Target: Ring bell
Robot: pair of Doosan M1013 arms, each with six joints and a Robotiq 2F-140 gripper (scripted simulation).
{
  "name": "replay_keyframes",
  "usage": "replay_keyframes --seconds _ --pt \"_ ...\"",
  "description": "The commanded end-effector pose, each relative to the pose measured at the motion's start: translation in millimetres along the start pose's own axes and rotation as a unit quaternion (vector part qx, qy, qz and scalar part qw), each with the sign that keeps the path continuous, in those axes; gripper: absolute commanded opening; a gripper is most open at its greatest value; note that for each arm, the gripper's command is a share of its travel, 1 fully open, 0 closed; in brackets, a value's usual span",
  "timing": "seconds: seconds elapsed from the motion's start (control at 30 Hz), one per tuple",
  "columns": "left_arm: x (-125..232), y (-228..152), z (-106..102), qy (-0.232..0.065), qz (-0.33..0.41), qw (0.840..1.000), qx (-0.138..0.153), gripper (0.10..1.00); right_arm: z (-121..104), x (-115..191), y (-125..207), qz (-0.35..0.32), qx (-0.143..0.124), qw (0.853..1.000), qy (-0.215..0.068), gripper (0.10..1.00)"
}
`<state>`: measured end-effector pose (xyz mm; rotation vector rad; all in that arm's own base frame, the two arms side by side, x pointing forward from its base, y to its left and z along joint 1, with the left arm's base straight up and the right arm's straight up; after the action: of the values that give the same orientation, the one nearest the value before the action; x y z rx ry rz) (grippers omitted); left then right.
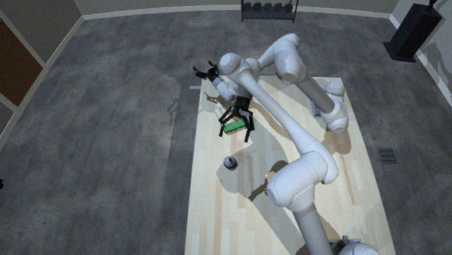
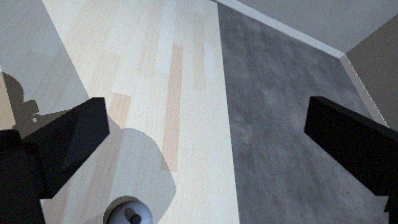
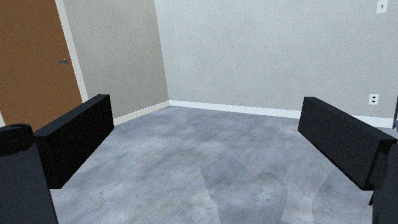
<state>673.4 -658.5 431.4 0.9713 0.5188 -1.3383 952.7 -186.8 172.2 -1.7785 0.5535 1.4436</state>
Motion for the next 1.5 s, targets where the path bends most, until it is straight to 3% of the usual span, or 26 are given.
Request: replay_keyframes --seconds 0.0,0.13,0.23,0.4,0.53,0.6,0.63,0.87,1.1,1.17,1.2,1.47 --pt "-1.5 0.3 0.7 -0.001 0.001 1.0 0.0 1.0 -0.2 -1.2 -0.5 -0.001 0.0 1.0 0.001 1.0" --pt "1.3 4.4 -7.7 -0.014 0.009 1.0 -0.002 1.0 -0.2 -1.2 -0.5 -0.001 0.0 1.0 0.001 1.0" --pt "18.7 13.8 -36.8 -0.069 0.047 0.996 -0.016 1.0 -0.2 -1.2 -0.5 -0.001 0.0 1.0 0.001 1.0" --pt "38.2 18.0 -66.6 -0.133 0.099 0.985 -0.047 1.0 -0.2 -1.2 -0.5 -0.001 0.0 1.0 0.001 1.0" --pt "51.2 17.4 -85.1 -0.175 0.141 0.971 -0.079 1.0 -0.2 -1.2 -0.5 -0.001 0.0 1.0 0.001 1.0" --pt "51.2 17.4 -85.1 -0.175 0.141 0.971 -0.079 1.0 -0.2 -1.2 -0.5 -0.001 0.0 1.0 0.001 1.0" --pt "58.5 15.9 -95.3 -0.199 0.168 0.96 -0.101 1.0 -0.2 -1.2 -0.5 -0.001 0.0 1.0 0.001 1.0" --pt "74.7 9.6 -116.9 -0.253 0.24 0.922 -0.168 1.0 -0.2 -1.2 -0.5 -0.001 0.0 1.0 0.001 1.0" --pt "86.5 2.0 -132.7 -0.291 0.313 0.871 -0.242 1.0 -0.2 -1.2 -0.5 -0.001 0.0 1.0 0.001 1.0" --pt "86.5 2.0 -132.7 -0.291 0.313 0.871 -0.242 1.0 -0.2 -1.2 -0.5 -0.001 0.0 1.0 0.001 1.0" --pt "89.6 -0.7 -137.2 -0.301 0.339 0.85 -0.269 1.0 -0.2 -1.2 -0.5 -0.001 0.0 1.0 0.001 1.0" --pt "96.1 -7.5 -148.3 -0.319 0.414 0.776 -0.352 1.0 -0.2 -1.2 -0.5 -0.001 0.0 1.0 0.001 1.0"
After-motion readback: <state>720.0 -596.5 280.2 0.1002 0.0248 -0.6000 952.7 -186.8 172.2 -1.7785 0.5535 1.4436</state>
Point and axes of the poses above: on each arm, the point where the finger pads meet when closed, its own z axis back along the fingers, its own y axis across the jaws, x = y × z, the point moved 10 cm from there along z, back along the fingers, and after that the axes turned 10 degrees about -z, right-handed, at the moved point
